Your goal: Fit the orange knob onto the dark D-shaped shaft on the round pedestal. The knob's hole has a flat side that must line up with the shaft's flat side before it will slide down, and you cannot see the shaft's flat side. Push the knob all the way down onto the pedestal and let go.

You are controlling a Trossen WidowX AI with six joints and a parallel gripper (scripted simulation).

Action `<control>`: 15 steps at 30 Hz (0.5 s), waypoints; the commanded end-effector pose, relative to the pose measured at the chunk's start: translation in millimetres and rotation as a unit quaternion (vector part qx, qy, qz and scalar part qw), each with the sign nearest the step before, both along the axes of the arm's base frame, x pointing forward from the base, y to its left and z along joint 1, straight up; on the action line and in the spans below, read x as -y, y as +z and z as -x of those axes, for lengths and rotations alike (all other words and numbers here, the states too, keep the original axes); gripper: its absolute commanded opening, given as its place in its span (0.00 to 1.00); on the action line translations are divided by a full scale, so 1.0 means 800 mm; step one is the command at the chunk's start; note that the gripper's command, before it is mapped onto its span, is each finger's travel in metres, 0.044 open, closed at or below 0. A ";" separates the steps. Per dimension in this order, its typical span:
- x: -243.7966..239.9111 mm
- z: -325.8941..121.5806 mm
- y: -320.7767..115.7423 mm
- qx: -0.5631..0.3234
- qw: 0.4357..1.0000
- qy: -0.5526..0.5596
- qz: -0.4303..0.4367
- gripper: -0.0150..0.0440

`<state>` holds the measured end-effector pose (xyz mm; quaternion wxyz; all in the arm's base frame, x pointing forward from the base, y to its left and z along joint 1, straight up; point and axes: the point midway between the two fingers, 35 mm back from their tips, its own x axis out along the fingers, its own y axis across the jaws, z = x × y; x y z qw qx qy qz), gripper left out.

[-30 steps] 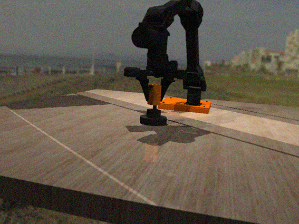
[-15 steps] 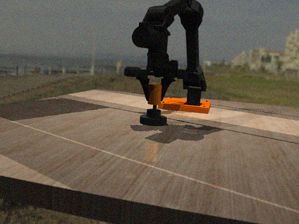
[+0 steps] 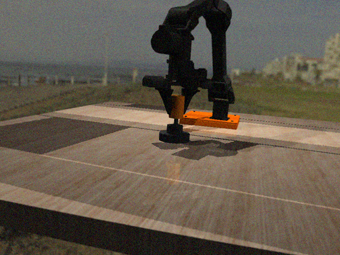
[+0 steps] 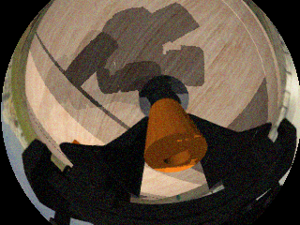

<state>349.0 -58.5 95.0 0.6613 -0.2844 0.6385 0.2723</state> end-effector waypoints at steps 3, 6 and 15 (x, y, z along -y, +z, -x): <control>0.000 -0.003 -0.001 0.003 1.000 0.003 -0.001 0.25; 0.000 -0.005 -0.001 0.003 1.000 0.003 -0.001 0.25; 0.000 -0.007 -0.004 0.003 1.000 0.003 -0.001 0.25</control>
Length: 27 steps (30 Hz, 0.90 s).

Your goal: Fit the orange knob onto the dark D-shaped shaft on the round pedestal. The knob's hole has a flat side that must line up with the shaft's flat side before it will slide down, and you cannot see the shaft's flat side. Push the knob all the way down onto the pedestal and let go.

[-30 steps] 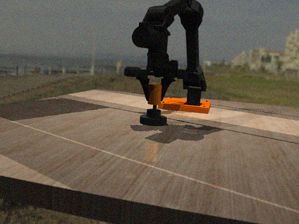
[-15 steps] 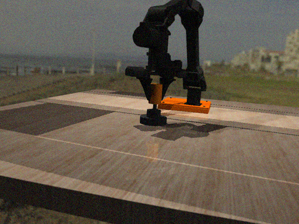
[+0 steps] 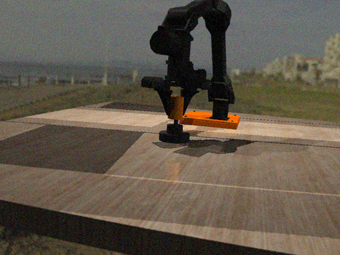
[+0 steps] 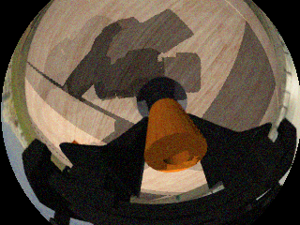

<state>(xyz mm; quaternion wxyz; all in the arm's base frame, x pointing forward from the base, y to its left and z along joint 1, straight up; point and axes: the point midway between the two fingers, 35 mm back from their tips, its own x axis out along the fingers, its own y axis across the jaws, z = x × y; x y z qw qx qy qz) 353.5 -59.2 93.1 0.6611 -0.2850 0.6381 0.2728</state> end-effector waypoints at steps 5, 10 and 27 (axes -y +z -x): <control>-0.001 -0.001 -0.001 0.003 1.000 0.002 -0.001 0.25; -0.001 0.001 -0.002 0.003 1.000 0.002 -0.001 0.25; -0.002 0.006 0.004 0.003 1.000 0.002 -0.001 0.25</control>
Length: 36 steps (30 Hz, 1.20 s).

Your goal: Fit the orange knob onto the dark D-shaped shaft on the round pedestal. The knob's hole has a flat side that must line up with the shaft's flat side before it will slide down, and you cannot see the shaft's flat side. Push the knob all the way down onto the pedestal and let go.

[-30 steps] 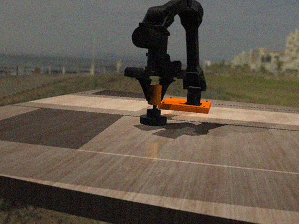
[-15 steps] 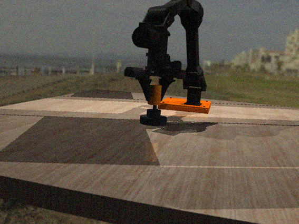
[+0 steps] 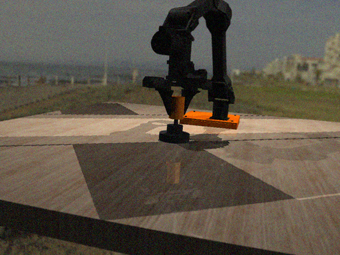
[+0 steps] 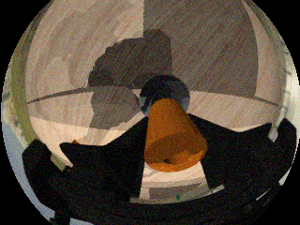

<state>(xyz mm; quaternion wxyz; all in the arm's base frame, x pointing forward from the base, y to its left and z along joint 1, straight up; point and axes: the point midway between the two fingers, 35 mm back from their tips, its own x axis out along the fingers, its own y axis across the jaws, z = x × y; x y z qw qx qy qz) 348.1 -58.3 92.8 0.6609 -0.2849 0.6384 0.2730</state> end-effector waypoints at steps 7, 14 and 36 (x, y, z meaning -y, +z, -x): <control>0.000 -0.002 0.006 0.003 0.995 0.101 0.003 0.25; 0.001 -0.007 0.003 0.003 0.994 0.106 0.003 0.25; 0.001 -0.009 -0.001 0.003 0.994 0.106 0.003 0.25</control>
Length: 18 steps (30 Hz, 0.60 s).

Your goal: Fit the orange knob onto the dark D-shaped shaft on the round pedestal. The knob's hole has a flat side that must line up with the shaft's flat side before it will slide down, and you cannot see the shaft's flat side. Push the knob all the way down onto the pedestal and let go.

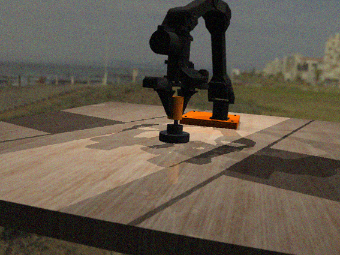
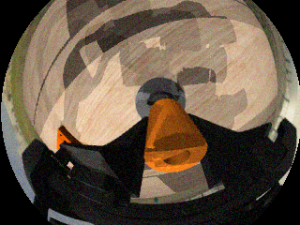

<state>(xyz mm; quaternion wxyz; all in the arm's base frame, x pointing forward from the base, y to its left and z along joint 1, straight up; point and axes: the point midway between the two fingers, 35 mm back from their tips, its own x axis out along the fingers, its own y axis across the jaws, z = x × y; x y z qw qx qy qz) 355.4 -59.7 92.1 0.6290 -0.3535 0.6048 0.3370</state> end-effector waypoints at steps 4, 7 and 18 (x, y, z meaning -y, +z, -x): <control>-0.001 0.002 0.004 0.001 1.000 0.002 -0.002 0.25; -0.001 0.004 0.006 0.000 1.000 0.002 -0.002 0.25; -0.002 0.007 0.005 0.000 0.994 0.106 0.003 0.25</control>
